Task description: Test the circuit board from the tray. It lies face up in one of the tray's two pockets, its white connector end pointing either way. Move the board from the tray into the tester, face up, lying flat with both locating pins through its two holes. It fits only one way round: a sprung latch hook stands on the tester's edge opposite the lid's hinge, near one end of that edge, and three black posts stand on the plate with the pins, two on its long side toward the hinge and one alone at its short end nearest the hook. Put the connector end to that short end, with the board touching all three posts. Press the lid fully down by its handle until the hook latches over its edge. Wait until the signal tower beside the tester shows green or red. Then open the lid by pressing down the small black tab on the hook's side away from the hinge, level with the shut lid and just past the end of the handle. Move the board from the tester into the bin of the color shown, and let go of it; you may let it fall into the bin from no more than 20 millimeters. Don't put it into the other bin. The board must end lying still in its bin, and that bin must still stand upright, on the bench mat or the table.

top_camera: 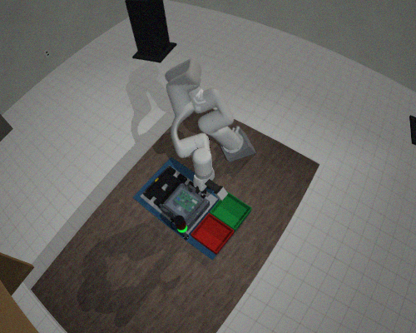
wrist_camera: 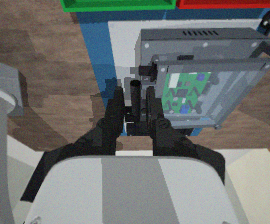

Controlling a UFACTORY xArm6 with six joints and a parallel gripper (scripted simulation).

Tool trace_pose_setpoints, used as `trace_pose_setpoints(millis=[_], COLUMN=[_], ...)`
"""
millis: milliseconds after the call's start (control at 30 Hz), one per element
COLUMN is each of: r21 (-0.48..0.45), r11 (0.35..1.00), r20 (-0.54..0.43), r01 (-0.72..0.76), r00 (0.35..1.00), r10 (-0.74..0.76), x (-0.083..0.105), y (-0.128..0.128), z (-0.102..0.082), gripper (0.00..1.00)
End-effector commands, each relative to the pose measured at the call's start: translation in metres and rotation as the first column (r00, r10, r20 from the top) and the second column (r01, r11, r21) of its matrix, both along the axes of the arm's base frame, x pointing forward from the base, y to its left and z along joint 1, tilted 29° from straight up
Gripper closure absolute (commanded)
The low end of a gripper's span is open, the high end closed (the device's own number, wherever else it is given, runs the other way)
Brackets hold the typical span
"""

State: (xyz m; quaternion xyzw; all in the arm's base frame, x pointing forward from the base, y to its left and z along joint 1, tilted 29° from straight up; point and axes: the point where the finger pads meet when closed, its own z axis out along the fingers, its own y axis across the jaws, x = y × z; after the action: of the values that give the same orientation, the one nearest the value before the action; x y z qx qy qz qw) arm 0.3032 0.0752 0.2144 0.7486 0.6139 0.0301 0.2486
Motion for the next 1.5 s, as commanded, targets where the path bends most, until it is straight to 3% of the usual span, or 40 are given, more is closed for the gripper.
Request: trace_pose_setpoints(millis=[0,800,1233,1467], r21=[0.002,0.002,0.002,0.002], r11=[1.000,1.000,1.000,1.000], r20=[0.003,0.003,0.003,0.003], r01=[-0.001,-0.001,-0.001,-0.001], r00=[1.000,1.000,1.000,1.000], r10=[0.001,0.001,0.001,0.001], x=[0.001,-0.001,-0.014,-0.016], y=[0.001,-0.004,-0.051,-0.059], z=[0.001,0.002,0.015,0.017], gripper=[0.73,0.73,0.73,0.73])
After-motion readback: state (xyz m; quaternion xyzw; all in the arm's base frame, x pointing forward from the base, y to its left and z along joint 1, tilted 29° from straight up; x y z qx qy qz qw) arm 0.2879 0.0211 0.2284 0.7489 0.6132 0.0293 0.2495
